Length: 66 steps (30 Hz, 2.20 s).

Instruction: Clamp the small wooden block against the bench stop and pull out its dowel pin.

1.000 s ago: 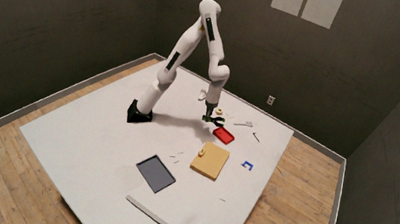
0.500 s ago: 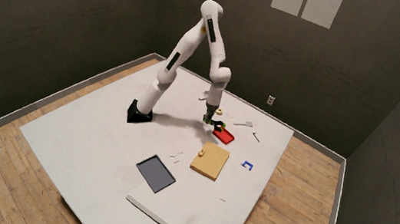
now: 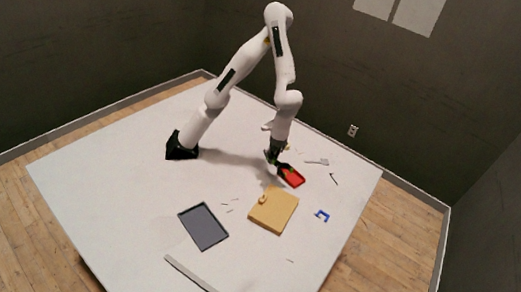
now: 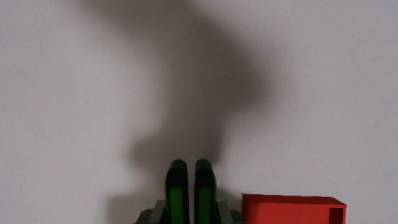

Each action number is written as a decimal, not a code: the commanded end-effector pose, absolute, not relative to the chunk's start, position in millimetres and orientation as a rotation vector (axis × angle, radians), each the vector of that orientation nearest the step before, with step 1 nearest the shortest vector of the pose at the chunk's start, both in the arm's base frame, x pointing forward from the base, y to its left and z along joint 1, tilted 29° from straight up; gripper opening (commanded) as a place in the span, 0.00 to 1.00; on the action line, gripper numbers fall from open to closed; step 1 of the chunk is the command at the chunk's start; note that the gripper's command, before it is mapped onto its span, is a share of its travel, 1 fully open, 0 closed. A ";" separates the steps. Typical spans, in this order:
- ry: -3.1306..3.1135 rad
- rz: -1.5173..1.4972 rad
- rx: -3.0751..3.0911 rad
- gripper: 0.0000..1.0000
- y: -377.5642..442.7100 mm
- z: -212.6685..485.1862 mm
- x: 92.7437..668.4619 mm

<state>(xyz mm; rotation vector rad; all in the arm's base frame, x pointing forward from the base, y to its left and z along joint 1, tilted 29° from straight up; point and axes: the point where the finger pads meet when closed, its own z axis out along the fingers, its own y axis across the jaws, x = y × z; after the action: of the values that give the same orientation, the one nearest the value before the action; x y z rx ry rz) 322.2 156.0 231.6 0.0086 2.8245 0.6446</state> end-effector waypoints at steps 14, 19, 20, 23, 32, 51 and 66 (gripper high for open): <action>2.850 0.703 0.457 0.32 146.5 231.6 339.5; 2.846 0.713 0.546 0.32 144.4 231.5 342.7; 2.841 0.714 0.576 0.32 143.3 231.6 344.9; 2.838 0.725 0.662 0.32 141.8 231.4 346.6; 2.804 0.748 0.910 0.32 135.5 231.0 355.7; 2.704 0.776 1.309 0.32 124.6 230.0 370.0; 2.619 0.787 1.539 0.32 117.7 229.3 378.4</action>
<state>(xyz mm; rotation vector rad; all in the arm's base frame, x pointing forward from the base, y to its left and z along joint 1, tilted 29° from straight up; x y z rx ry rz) 375.4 118.8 228.7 1.4892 2.6368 0.7819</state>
